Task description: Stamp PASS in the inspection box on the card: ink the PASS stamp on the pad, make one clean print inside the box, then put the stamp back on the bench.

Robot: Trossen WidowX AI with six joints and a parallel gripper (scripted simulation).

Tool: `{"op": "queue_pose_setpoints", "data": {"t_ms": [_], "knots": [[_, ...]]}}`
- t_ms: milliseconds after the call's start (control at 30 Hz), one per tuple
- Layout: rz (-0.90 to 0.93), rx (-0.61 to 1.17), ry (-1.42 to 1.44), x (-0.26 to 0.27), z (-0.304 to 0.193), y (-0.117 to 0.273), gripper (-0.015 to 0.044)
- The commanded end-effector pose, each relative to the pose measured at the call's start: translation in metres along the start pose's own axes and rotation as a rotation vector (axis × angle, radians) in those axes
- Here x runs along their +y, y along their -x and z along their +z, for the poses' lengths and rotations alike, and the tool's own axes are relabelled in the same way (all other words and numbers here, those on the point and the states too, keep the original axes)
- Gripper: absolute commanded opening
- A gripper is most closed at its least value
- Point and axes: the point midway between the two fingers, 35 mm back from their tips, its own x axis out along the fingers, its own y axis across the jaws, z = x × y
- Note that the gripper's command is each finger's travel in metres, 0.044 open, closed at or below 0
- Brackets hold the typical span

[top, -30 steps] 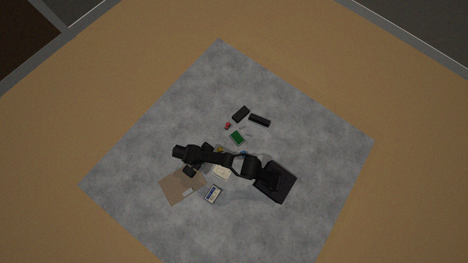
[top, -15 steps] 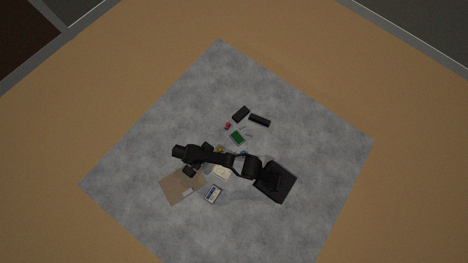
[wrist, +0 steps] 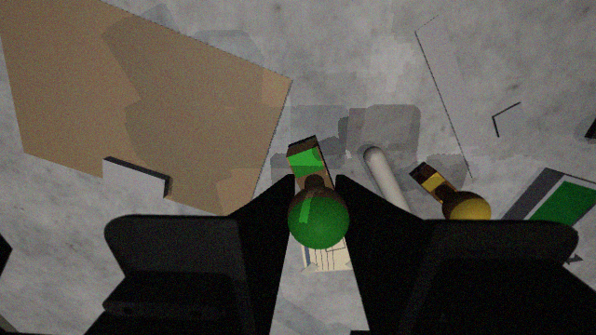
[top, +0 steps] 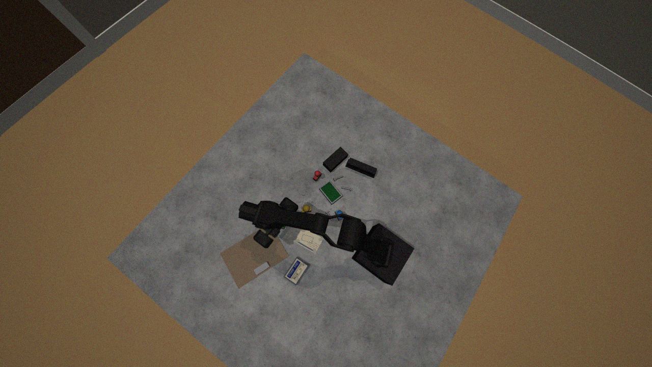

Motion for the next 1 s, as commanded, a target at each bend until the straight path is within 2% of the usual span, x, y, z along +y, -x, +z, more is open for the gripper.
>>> {"op": "queue_pose_setpoints", "data": {"t_ms": [0, 433, 967], "knots": [[-0.005, -0.003, -0.004, -0.001, 0.0, 0.003, 0.0], [-0.006, -0.003, -0.004, -0.006, 0.0, 0.009, 0.0], [-0.013, -0.002, -0.004, -0.113, -0.008, 0.011, 0.0]]}}
